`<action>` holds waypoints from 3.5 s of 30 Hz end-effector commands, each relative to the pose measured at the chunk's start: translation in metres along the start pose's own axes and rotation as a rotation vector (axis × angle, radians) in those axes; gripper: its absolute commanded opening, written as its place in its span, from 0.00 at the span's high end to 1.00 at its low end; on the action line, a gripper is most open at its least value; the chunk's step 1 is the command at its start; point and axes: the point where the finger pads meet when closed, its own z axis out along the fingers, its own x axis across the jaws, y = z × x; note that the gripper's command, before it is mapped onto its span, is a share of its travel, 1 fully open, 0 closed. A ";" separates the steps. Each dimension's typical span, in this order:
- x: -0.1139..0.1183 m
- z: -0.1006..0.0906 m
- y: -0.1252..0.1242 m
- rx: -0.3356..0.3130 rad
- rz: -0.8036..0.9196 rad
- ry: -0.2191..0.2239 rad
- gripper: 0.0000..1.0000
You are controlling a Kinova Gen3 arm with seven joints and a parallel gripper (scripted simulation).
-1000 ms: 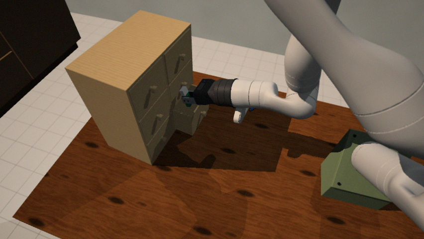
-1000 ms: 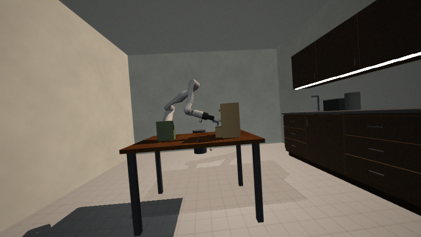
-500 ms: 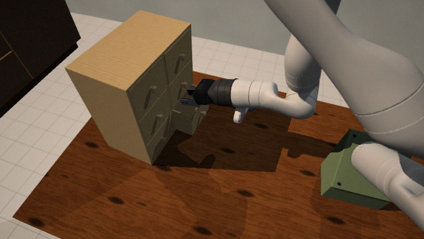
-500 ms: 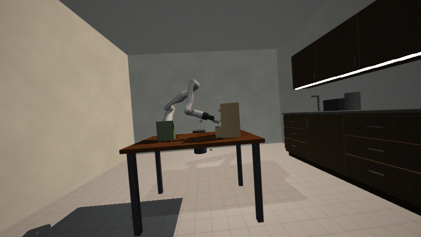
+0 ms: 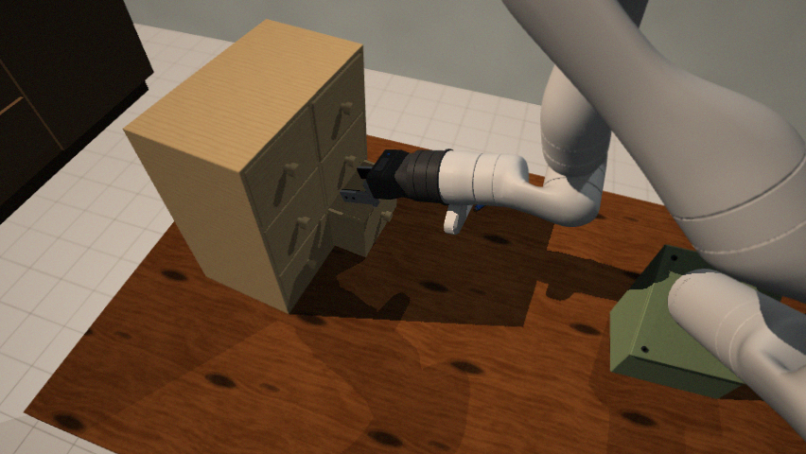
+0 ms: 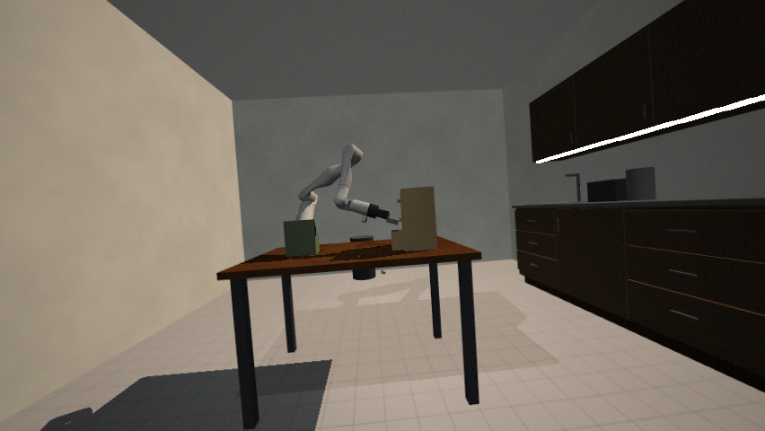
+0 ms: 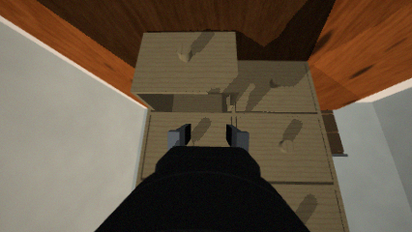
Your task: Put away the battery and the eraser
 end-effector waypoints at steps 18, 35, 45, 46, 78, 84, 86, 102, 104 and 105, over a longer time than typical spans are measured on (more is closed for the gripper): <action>0.000 -0.058 -0.016 -0.002 -0.001 0.000 0.00; 0.000 -0.129 -0.036 -0.002 -0.001 0.000 0.00; 0.000 -0.136 -0.038 -0.002 0.000 0.000 0.00; 0.000 -0.136 -0.038 -0.002 0.000 0.000 0.00; 0.000 -0.137 -0.037 0.040 -0.001 0.000 0.00; 0.000 -0.137 -0.036 0.058 -0.001 0.000 0.00; 0.000 -0.137 -0.036 0.069 -0.001 0.000 0.00; 0.000 -0.138 -0.033 0.167 -0.001 0.000 0.00; 0.000 -0.138 -0.033 0.183 -0.001 0.000 0.00; 0.000 -0.138 -0.032 0.192 0.000 0.000 0.00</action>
